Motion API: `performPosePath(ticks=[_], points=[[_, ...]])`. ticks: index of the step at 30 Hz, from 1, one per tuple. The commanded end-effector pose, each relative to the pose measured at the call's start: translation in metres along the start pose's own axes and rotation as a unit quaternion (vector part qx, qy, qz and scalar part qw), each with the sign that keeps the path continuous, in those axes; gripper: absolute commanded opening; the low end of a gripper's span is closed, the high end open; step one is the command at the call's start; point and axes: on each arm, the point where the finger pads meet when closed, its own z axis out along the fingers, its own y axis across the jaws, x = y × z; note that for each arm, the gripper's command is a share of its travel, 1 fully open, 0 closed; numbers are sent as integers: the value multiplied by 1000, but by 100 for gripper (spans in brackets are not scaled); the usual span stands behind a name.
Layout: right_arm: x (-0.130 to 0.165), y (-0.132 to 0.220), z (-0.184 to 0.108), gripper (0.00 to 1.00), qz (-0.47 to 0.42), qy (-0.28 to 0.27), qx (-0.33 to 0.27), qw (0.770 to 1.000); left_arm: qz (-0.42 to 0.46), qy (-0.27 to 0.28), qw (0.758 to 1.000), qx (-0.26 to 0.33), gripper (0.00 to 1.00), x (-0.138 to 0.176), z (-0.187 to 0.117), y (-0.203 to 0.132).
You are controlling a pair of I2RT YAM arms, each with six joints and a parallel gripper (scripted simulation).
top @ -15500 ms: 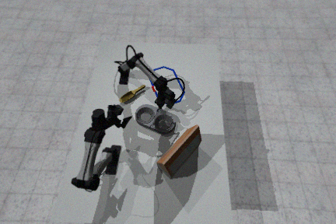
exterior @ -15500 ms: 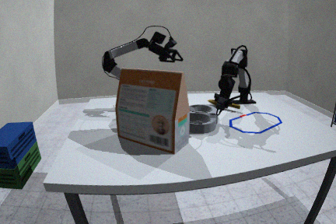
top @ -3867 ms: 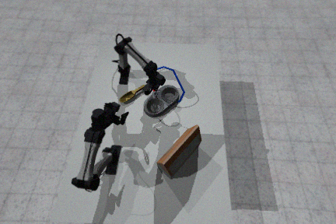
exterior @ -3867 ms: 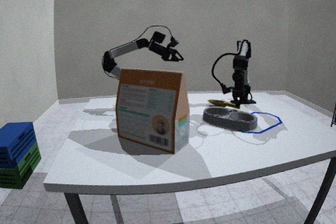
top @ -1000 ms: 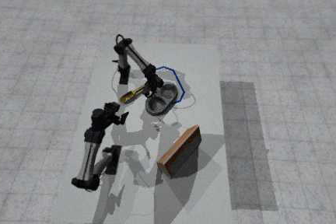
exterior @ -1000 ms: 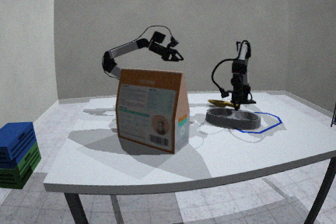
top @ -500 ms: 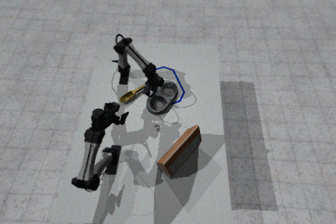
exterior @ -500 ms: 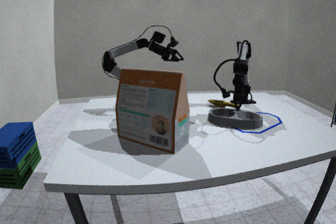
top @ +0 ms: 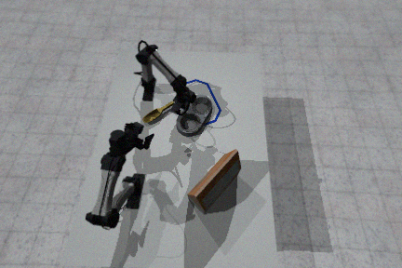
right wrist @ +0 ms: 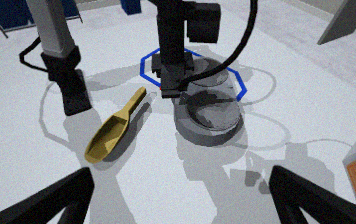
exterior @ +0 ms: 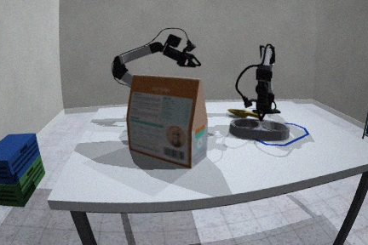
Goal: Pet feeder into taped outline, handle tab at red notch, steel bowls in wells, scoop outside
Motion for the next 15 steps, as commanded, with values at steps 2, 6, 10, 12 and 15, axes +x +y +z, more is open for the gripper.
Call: performPosePath(ticks=[2, 6, 10, 12, 15], points=[[-1, 1, 1, 100, 0, -2, -1, 1000, -94, 12, 995, -3, 8, 17, 1, -7], [-1, 1, 1, 100, 0, -2, -1, 1000, -128, 15, 992, 5, 8, 21, 6, -10], [-1, 1, 1, 100, 0, -2, -1, 1000, -198, 17, 980, 1, 8, 29, 2, -14], [-1, 1, 1, 100, 0, -2, -1, 1000, -232, 20, 973, 7, 8, 33, 5, -15], [-1, 1, 1, 100, 0, -2, -1, 1000, -276, 22, 961, 8, 8, 39, 6, -16]])
